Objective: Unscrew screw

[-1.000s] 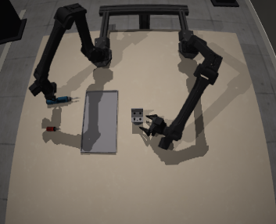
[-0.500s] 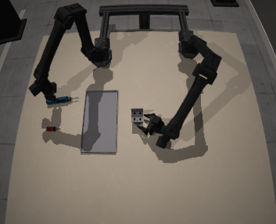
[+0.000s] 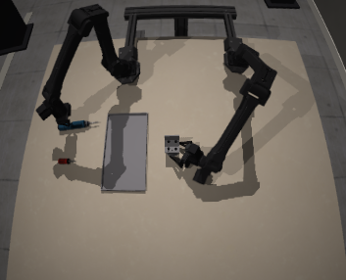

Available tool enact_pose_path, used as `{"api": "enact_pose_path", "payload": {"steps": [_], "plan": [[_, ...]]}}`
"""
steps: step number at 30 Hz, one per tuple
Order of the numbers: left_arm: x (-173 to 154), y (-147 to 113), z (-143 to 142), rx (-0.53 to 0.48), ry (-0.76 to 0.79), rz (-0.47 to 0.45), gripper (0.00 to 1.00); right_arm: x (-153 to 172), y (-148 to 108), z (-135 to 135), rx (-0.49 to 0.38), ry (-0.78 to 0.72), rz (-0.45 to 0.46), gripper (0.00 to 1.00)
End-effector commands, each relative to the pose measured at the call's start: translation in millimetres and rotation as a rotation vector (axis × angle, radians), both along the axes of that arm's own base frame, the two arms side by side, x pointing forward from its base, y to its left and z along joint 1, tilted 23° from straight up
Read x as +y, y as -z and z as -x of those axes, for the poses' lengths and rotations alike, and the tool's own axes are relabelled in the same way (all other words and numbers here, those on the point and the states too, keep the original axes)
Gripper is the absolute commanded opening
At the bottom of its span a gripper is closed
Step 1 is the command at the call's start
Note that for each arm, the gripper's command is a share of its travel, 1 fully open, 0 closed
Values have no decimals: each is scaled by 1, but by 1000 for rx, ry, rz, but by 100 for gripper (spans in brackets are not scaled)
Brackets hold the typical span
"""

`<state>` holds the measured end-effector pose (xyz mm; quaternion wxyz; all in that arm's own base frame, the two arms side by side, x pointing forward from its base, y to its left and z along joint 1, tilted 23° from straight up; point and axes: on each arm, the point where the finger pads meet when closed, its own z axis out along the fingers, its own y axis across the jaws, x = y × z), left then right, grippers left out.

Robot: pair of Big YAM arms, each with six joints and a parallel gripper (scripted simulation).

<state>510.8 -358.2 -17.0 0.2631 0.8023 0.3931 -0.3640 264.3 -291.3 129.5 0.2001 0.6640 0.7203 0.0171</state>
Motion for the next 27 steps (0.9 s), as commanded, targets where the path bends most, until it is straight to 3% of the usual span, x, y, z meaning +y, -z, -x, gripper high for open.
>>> {"api": "enact_pose_path", "payload": {"steps": [1, 5, 7, 15, 22, 23, 24, 27], "plan": [[-6, 8, -5, -1, -9, 4, 86, 0, 7, -1, 8, 10, -20, 65], [0, 8, -10, -3, -21, 4, 86, 0, 7, -1, 8, 10, -20, 65], [-13, 14, 7, 12, 6, -2, 86, 0, 7, -1, 8, 10, -20, 65], [-20, 21, 12, 15, 6, -3, 86, 0, 7, -1, 8, 10, -20, 65], [-11, 18, -2, 1, -20, 3, 86, 0, 7, -1, 8, 10, -20, 65], [-16, 18, 1, 0, -10, 3, 74, 0, 7, -1, 8, 10, -20, 65], [-17, 2, -3, -24, -4, 12, 74, 0, 7, -1, 8, 10, -20, 65], [-17, 2, -3, -24, -4, 12, 74, 0, 7, -1, 8, 10, -20, 65]]}}
